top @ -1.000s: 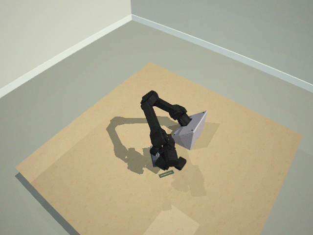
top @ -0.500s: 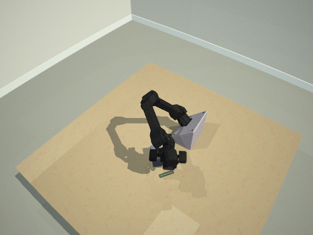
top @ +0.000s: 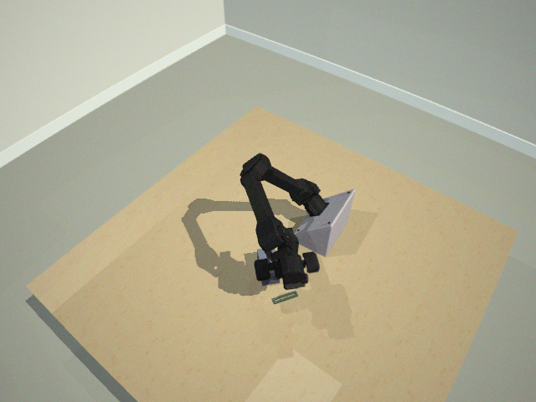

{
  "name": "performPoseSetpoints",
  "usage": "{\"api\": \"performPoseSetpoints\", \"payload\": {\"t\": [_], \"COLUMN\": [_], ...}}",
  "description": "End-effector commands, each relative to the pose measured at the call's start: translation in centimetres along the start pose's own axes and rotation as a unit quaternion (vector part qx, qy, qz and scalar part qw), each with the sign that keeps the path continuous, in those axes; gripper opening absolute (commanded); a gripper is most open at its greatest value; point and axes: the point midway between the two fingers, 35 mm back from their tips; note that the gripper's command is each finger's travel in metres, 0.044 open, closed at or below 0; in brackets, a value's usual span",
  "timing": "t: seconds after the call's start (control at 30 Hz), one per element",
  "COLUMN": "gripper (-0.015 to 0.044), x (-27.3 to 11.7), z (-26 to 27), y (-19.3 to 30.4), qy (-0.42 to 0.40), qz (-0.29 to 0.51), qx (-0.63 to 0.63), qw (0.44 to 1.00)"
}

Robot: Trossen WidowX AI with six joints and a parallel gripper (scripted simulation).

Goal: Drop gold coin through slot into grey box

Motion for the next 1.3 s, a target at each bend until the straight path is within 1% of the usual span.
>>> {"api": "performPoseSetpoints", "payload": {"t": [0.0, 1.27], "gripper": [0.0000, 0.0000], "x": [-0.3, -0.1], "z": [-0.6, -4.5], "y": [0.8, 9.6], "qy": [-0.001, 0.000], "qz": [-0.002, 0.000], "qx": [-0.002, -0.004], "qw": [1.000, 1.000]}}
Point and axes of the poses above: the point midway between the two fingers, 35 mm back from their tips, its own x axis out along the fingers, its own z axis across the jaws, y = z × x, and after that the axes turned 5 degrees about x, right-handed
